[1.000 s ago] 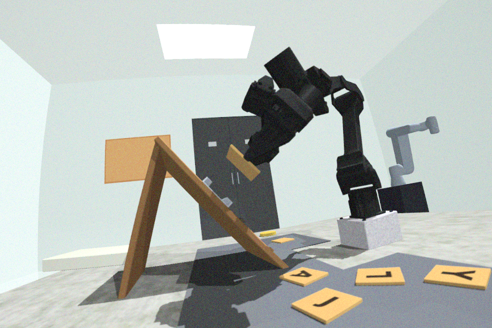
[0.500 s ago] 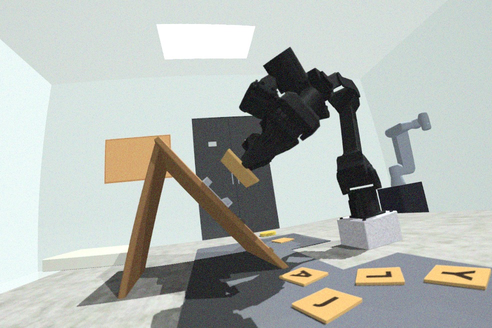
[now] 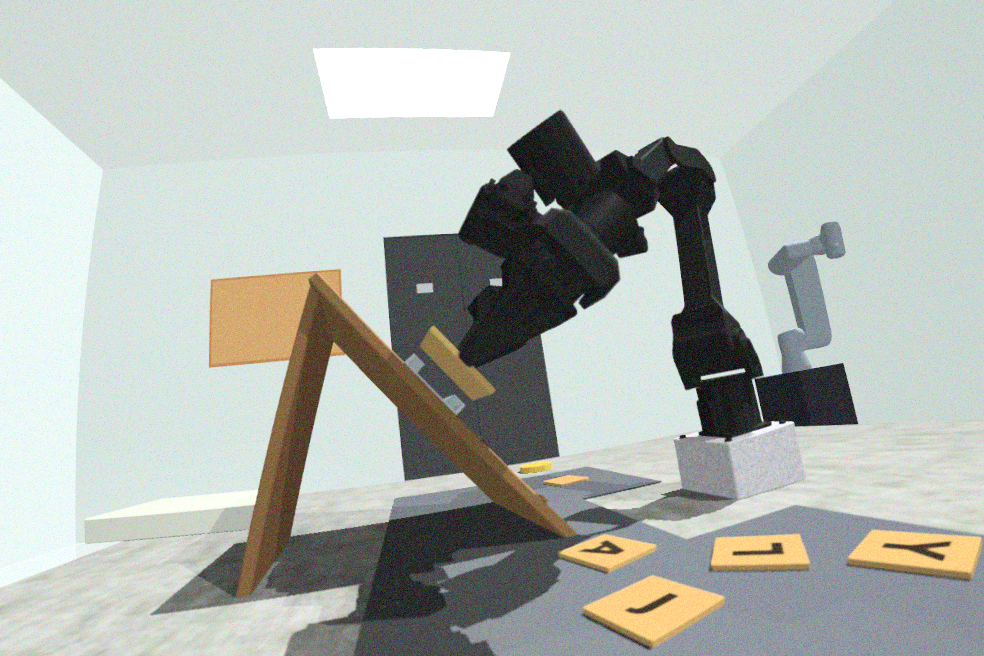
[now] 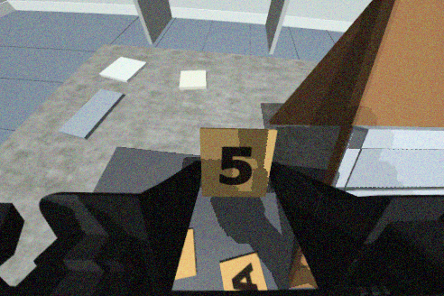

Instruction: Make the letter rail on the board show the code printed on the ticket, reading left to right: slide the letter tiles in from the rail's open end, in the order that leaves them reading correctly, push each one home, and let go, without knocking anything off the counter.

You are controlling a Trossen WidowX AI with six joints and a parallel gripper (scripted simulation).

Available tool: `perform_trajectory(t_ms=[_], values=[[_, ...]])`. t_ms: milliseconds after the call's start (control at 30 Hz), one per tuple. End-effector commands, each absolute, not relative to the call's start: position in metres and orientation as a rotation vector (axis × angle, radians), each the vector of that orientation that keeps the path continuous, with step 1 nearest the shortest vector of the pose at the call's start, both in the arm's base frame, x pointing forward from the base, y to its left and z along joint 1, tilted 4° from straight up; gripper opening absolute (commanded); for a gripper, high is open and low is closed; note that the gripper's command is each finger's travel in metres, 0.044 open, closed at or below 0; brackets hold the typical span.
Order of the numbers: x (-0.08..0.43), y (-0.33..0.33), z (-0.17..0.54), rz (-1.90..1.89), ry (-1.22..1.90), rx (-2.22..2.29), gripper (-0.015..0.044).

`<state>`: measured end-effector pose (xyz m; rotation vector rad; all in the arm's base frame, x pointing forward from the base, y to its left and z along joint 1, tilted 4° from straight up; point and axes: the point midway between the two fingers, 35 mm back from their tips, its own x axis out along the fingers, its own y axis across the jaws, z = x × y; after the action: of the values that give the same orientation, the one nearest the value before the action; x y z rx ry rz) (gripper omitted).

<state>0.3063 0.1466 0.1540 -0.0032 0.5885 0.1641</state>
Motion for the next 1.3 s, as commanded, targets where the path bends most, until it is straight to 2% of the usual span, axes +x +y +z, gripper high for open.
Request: perform_trajectory(t_ms=[0,1267], values=[[0.306,0.147,0.152,0.169,0.592,-0.007,0.0000],[0.308,0.129,0.151,0.168,0.591,-0.009,0.0000]])
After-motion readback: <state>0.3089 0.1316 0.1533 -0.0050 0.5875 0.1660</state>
